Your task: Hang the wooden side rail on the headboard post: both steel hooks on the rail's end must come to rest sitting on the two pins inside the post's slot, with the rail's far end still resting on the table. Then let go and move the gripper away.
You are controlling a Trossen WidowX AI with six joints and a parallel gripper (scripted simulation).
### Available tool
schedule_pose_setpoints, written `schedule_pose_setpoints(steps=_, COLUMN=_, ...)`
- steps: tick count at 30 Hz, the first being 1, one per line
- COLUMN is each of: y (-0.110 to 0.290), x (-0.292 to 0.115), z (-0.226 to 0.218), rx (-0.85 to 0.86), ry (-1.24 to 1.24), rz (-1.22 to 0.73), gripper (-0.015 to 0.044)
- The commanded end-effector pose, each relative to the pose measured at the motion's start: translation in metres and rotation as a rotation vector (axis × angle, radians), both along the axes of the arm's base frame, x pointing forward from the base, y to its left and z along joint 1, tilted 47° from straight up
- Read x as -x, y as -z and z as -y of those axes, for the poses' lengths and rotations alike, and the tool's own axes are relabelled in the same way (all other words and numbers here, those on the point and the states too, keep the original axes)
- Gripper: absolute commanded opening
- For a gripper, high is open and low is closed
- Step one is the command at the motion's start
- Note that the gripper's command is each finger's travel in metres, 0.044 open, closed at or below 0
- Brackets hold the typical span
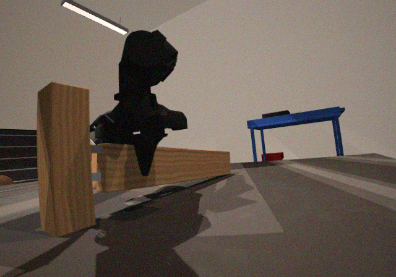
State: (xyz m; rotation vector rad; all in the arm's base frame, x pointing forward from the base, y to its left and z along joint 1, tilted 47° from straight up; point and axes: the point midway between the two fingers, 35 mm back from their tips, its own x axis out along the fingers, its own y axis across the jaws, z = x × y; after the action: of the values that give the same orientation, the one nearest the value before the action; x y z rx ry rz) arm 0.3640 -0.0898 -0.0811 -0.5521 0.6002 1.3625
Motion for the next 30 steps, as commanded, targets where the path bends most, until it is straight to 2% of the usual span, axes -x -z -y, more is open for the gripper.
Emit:
schedule_pose_setpoints(steps=1, y=-0.0005, x=0.0003, z=0.0071, rx=0.004, ry=0.014, rz=0.006, gripper=0.0)
schedule_pose_setpoints(steps=30, y=0.0005, x=0.0004, z=0.01, rx=0.005, ry=0.014, rz=0.006, gripper=0.0)
